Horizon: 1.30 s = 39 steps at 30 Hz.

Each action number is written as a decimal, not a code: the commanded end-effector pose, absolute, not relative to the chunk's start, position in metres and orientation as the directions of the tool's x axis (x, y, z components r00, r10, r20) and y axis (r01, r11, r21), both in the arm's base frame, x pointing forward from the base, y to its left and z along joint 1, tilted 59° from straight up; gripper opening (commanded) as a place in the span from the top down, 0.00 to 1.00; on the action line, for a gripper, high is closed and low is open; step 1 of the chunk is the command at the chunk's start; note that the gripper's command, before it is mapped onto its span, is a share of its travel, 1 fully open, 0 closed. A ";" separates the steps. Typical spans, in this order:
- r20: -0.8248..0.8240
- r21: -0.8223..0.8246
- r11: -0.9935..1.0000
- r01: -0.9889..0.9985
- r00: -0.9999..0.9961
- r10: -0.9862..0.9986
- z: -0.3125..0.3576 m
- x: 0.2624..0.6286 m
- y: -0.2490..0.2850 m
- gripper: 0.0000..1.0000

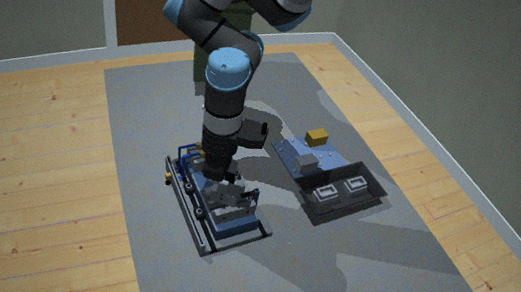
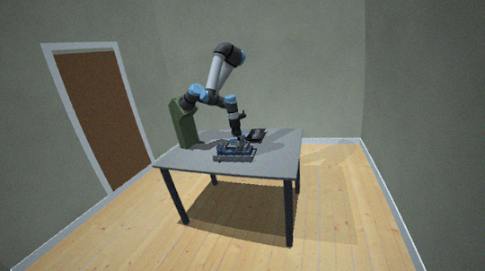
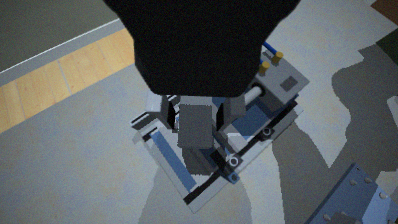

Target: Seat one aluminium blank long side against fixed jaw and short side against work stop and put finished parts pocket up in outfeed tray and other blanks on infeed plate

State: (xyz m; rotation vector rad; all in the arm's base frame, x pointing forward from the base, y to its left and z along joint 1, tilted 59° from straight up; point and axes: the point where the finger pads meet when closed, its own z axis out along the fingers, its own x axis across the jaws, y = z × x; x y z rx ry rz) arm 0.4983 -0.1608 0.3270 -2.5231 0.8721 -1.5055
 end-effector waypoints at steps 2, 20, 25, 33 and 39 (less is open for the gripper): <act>0.786 -0.342 -0.836 -0.430 0.356 -0.505 0.328 0.498 -0.161 0.00; 0.786 -0.342 -0.836 -0.430 0.356 -0.505 0.328 0.498 -0.161 0.00; 0.786 -0.342 -0.836 -0.430 0.356 -0.505 0.328 0.498 -0.161 1.00; 0.786 -0.342 -0.836 -0.430 0.356 -0.505 0.328 0.498 -0.161 1.00; 0.786 -0.342 -0.836 -0.430 0.356 -0.505 0.328 0.498 -0.161 1.00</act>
